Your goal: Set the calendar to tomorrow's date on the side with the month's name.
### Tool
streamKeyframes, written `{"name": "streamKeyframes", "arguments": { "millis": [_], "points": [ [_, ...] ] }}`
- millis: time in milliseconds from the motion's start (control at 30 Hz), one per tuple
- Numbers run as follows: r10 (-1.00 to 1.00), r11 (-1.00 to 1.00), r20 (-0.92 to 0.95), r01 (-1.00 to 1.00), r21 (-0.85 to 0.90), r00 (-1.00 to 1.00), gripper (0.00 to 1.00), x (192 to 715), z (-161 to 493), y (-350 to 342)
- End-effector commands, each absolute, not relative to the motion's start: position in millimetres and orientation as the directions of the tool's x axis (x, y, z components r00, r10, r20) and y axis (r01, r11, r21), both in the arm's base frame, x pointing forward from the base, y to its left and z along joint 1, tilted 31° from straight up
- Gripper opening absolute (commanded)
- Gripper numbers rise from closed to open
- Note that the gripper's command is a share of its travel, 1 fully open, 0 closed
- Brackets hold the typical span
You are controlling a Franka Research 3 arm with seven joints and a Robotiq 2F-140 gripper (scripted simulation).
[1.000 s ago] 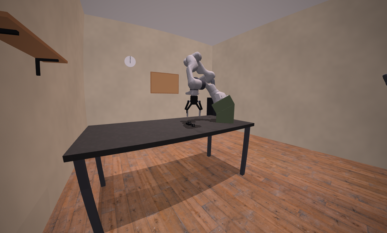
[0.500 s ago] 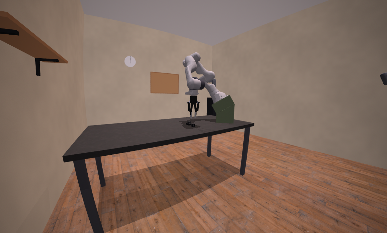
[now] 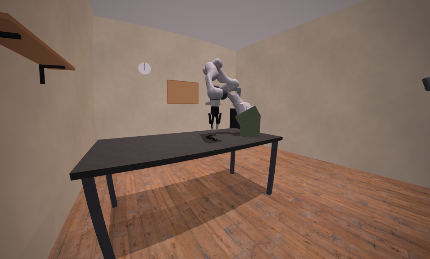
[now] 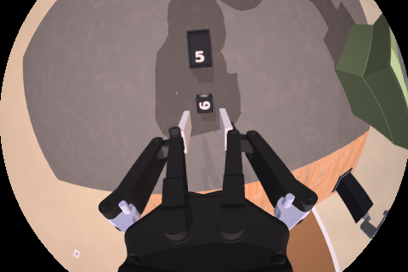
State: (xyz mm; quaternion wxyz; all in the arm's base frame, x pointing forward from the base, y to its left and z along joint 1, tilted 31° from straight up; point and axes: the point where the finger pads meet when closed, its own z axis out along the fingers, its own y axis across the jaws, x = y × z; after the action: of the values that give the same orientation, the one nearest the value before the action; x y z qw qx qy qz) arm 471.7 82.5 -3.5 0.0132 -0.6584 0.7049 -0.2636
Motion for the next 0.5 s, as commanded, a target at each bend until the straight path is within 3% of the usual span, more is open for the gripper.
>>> {"name": "streamKeyframes", "arguments": {
  "millis": [0,467],
  "points": [
    [-0.933,-0.014,0.336,-0.923,-0.385,-0.126,0.28,471.5,-2.6,81.5],
    [-0.933,-0.014,0.336,-0.923,-0.385,-0.126,0.28,472.7,-5.3,80.4]
  ]
}}
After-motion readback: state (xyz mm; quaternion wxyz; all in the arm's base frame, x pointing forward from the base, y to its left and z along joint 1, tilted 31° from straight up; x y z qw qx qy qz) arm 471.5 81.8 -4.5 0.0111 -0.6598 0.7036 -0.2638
